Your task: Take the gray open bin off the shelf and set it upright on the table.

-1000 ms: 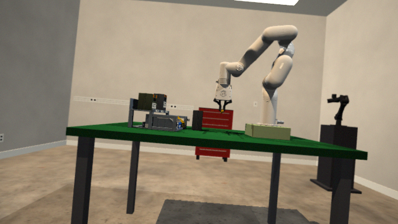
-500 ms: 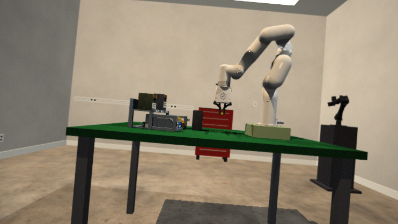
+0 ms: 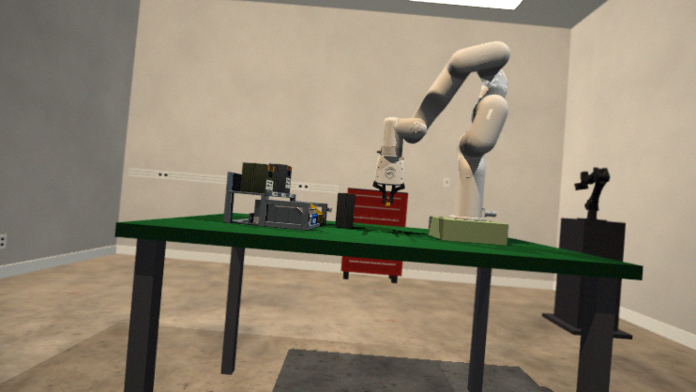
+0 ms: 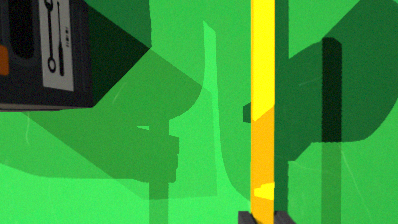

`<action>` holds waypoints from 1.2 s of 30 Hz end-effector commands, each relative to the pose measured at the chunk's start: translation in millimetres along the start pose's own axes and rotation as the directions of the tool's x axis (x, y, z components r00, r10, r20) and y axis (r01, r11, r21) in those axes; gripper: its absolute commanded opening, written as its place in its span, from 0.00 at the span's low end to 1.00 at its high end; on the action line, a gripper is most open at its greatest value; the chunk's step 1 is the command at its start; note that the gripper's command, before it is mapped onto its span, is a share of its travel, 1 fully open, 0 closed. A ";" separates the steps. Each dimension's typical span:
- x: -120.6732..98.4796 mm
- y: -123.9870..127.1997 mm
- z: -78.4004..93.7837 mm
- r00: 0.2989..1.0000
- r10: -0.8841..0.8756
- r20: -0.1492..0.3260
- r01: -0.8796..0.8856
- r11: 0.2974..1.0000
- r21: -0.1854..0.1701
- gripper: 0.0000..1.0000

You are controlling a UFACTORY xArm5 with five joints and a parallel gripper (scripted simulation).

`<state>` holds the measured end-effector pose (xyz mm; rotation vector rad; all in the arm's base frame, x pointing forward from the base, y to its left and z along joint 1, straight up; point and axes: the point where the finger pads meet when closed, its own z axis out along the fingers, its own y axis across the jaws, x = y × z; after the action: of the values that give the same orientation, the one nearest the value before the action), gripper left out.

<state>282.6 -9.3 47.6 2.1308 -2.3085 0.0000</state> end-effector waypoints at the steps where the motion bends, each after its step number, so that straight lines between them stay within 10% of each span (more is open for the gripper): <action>1: -0.1 -1.7 3.3 1.000 0.000 0.007 0.000 1.000 0.004 0.00; 36: -0.4 -1.8 40.6 1.000 0.000 0.007 0.000 1.000 0.004 0.00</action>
<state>283.1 -9.0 9.7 2.1314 -2.3091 0.0013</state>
